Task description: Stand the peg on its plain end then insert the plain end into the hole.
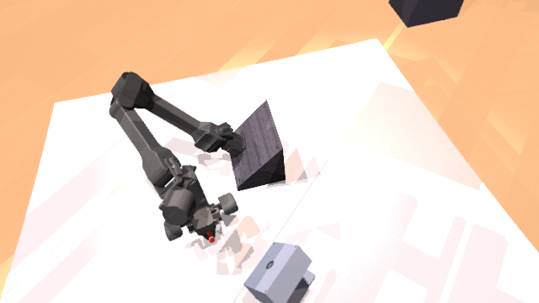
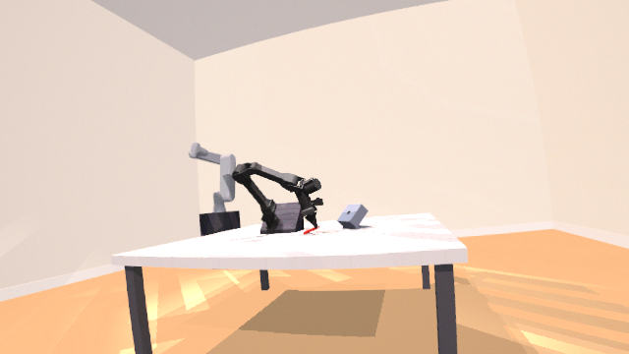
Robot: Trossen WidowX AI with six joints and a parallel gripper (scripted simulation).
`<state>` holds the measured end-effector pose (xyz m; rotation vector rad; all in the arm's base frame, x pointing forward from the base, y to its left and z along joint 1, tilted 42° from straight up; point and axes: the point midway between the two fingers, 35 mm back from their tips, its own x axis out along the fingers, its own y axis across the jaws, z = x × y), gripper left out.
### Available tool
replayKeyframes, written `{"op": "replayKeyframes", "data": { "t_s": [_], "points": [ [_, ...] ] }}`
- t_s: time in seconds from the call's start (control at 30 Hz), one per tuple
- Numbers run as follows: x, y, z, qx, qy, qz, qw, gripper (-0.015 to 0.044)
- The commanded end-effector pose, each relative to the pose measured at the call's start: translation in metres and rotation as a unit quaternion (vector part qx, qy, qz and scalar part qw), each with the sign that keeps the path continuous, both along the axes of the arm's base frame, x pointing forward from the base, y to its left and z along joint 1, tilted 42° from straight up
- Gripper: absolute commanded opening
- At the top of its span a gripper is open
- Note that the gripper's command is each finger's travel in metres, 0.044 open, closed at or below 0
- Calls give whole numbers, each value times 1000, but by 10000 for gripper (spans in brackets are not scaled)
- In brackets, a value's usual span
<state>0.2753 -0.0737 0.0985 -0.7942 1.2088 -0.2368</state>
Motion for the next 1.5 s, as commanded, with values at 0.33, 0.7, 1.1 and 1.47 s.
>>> {"op": "replayKeyframes", "data": {
  "t_s": [0.33,0.7,1.1,1.47],
  "points": [
    [-9,3,4,15,-41,45,998,49],
    [-15,4,8,26,-75,76,994,49],
    [-22,5,11,39,-111,110,987,49],
    [-29,5,14,50,-145,141,978,49]
  ]
}}
